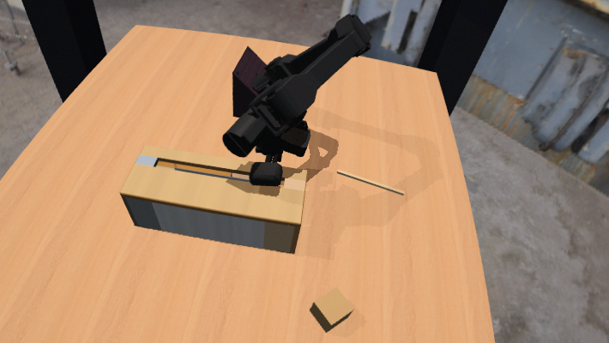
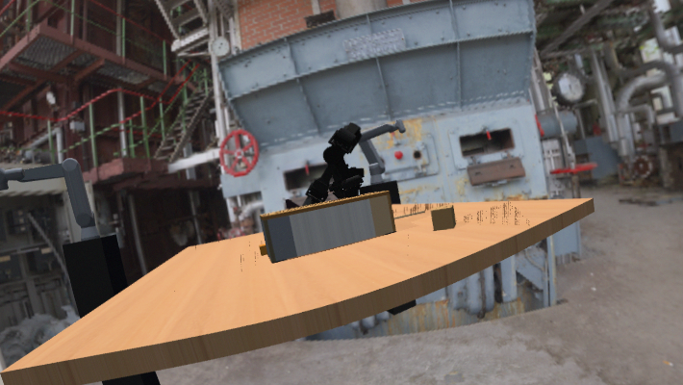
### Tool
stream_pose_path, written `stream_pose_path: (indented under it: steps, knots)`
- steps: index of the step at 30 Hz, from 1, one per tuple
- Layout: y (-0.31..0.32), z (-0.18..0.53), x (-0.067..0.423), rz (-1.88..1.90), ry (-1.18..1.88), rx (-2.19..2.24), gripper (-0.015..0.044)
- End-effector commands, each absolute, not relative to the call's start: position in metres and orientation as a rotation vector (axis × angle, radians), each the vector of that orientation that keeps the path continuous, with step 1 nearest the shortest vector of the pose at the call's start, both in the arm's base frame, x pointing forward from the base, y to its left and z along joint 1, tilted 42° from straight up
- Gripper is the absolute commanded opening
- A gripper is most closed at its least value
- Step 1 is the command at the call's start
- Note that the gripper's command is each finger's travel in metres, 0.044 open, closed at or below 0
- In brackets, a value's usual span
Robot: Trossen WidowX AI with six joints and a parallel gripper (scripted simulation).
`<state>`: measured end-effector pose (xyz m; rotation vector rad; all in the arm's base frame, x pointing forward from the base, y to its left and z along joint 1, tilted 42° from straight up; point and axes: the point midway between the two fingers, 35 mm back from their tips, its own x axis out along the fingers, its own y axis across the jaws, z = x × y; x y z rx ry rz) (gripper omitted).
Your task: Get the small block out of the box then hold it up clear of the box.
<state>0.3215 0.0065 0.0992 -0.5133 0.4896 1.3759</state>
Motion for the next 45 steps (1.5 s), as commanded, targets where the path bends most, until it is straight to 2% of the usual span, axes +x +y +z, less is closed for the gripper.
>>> stream_pose_path:
  steps: [1, 45]
  knots:
    - [0.0121, 0.1015, 0.3233, 1.383, 0.470, -0.516, 0.0400]
    - [0.0119, 0.1016, 0.3251, 1.383, 0.470, -0.516, 0.0400]
